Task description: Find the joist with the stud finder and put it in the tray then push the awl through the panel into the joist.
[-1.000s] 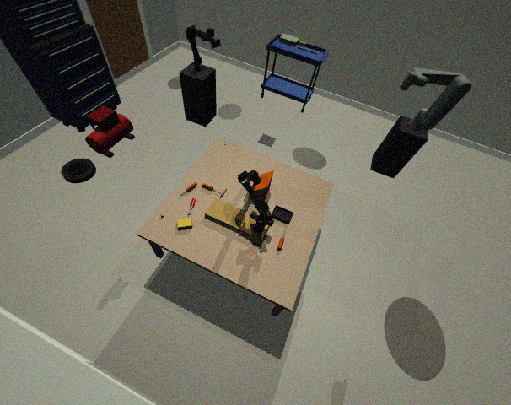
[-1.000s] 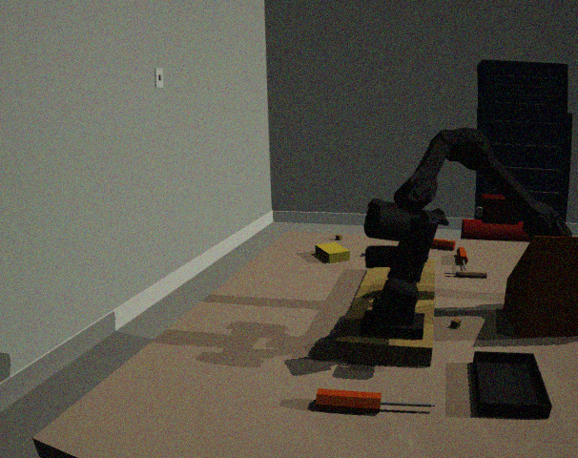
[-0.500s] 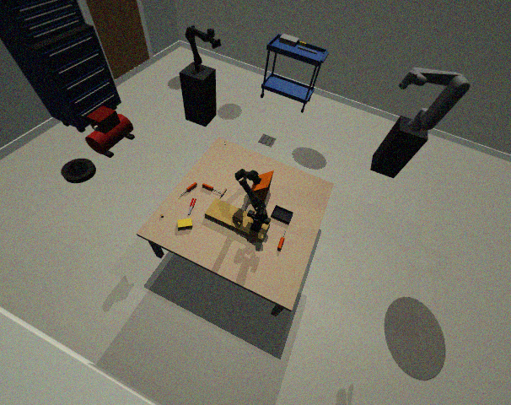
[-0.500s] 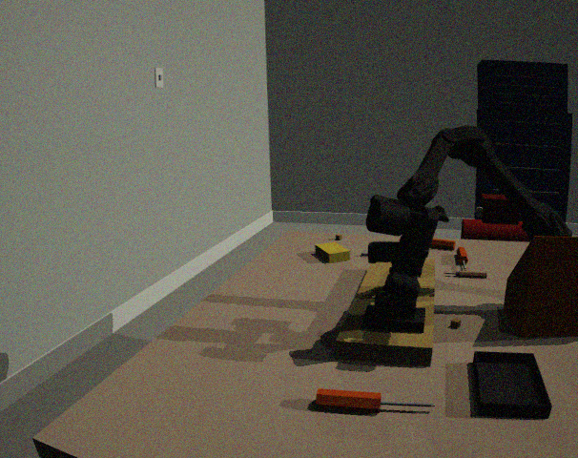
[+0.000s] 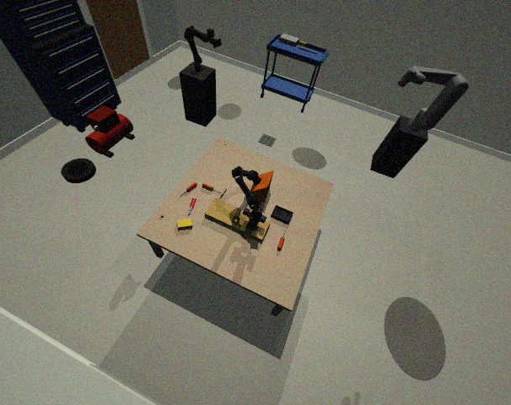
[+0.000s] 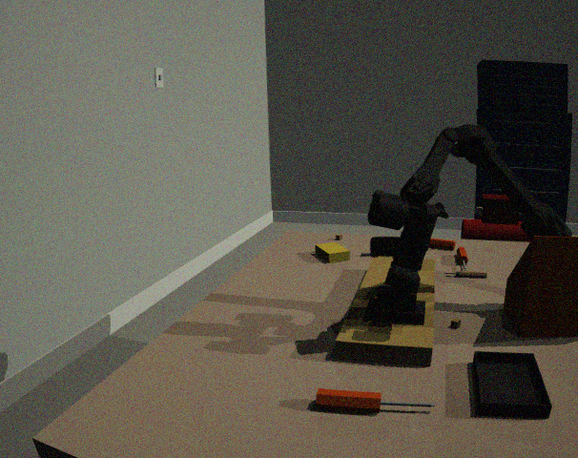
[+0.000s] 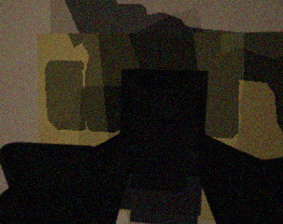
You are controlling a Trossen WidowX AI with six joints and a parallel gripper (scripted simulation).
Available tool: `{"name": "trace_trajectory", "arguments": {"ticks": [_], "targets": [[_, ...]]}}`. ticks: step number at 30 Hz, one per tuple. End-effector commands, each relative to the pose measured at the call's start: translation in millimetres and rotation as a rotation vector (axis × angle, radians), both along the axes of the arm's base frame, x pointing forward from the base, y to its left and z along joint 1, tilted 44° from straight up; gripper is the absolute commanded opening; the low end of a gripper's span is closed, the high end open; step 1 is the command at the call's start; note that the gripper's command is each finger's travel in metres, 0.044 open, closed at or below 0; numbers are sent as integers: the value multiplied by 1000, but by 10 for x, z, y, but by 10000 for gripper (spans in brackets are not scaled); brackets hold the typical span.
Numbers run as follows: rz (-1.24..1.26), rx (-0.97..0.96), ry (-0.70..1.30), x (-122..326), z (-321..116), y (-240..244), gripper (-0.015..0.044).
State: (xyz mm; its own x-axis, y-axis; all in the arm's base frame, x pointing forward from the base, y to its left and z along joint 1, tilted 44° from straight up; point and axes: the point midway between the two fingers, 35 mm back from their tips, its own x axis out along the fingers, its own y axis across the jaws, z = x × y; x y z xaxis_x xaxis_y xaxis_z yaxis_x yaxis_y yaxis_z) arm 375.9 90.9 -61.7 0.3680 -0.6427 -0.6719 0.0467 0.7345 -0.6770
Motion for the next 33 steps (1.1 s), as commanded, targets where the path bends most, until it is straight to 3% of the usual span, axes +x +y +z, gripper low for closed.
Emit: {"name": "trace_trajectory", "arguments": {"ticks": [1, 33], "targets": [[-4, -9, -2, -5, 99, -120, 0], [-4, -13, -1, -40, 628, -689, 0]]}}
